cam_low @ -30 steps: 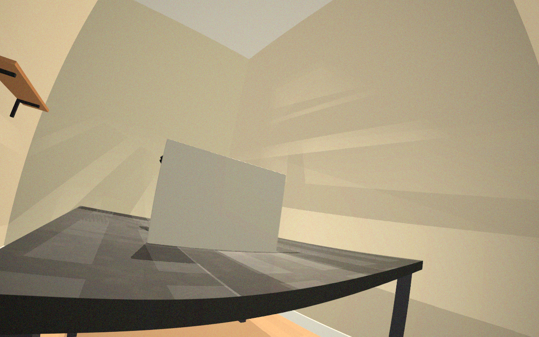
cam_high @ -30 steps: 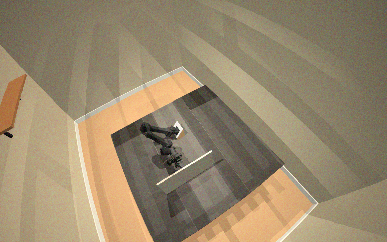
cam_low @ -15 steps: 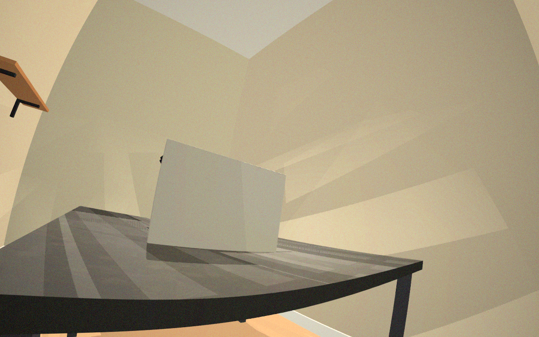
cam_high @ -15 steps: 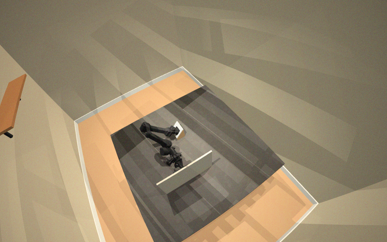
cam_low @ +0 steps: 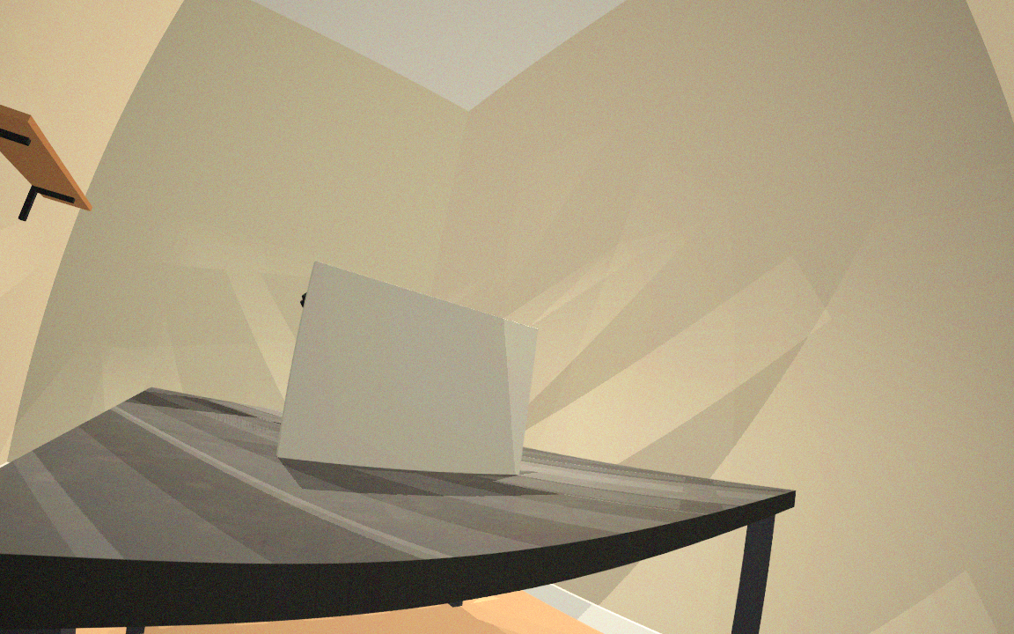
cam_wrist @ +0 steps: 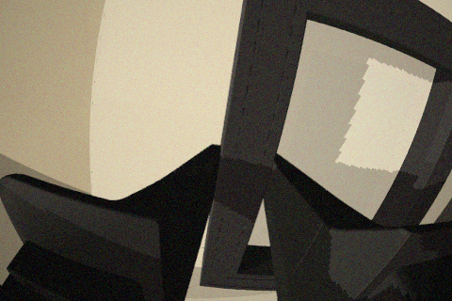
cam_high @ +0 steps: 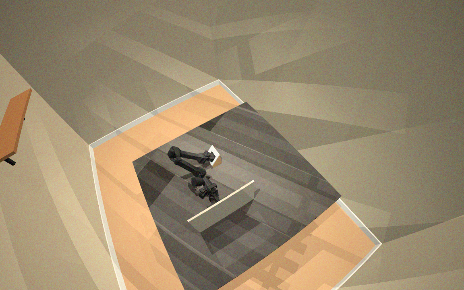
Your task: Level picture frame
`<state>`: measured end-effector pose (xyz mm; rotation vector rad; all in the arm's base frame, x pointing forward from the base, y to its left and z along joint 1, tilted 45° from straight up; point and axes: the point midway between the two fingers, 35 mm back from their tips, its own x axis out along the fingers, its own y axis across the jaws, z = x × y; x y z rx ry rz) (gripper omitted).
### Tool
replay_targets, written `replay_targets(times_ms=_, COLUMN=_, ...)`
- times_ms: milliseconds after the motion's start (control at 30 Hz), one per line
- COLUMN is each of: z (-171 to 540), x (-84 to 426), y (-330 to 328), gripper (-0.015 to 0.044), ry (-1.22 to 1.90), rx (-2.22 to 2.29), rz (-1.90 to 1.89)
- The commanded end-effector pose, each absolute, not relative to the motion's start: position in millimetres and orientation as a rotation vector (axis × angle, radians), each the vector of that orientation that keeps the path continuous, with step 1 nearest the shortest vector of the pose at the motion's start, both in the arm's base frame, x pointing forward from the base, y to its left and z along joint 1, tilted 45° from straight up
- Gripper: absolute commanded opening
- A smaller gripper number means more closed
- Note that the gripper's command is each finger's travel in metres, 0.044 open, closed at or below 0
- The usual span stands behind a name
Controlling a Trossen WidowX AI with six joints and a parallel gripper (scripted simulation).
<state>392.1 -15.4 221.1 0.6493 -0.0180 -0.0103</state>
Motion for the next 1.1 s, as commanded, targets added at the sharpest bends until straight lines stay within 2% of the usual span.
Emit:
replay_targets(times_ms=0, z=225.2, x=393.0, y=-14.3, gripper=0.0000, ry=-0.026, rx=0.653, rz=-0.001)
replay_targets(times_ms=1067, z=223.0, x=393.1, y=-17.6, gripper=0.0000, ry=-0.026, rx=0.652, rz=-0.001)
